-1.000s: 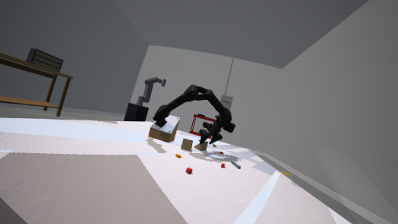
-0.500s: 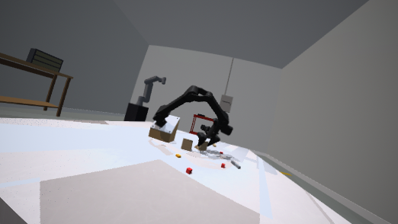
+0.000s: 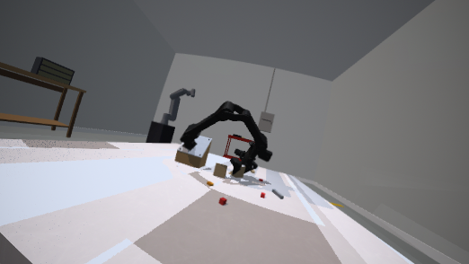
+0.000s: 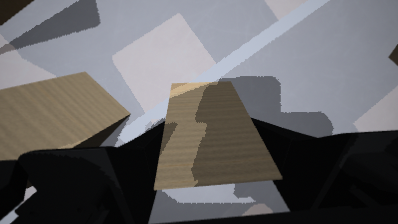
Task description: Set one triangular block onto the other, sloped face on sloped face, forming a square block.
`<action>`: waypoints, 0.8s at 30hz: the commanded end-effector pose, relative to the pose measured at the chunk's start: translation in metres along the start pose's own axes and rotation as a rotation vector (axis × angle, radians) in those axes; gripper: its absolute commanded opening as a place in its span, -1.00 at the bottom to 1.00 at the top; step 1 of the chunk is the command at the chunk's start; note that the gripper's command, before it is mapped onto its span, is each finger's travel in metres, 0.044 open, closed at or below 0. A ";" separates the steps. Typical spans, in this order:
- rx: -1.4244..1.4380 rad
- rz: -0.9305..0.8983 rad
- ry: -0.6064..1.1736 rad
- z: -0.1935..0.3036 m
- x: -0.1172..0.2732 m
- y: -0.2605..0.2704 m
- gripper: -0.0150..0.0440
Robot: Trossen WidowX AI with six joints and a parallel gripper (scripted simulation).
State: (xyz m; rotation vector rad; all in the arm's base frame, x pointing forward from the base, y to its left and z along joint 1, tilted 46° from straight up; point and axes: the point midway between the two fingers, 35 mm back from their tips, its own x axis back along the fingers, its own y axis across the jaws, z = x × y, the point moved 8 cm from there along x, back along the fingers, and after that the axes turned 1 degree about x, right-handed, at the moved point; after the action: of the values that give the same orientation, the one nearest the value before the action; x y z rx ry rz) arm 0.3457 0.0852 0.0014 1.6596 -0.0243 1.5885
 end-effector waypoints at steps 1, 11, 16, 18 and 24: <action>0.005 -0.007 0.003 0.000 -0.002 0.001 0.49; 0.003 -0.005 0.001 -0.001 0.000 0.001 -0.07; 0.002 -0.002 0.000 -0.002 0.002 0.000 -0.49; 0.003 -0.003 0.005 -0.002 0.002 0.000 -0.49; 0.007 -0.008 0.152 -0.024 0.003 0.000 -0.49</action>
State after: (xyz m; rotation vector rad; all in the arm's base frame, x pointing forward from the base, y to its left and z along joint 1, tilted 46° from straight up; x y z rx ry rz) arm 0.3379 0.0918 0.0025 1.5988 0.0119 1.6490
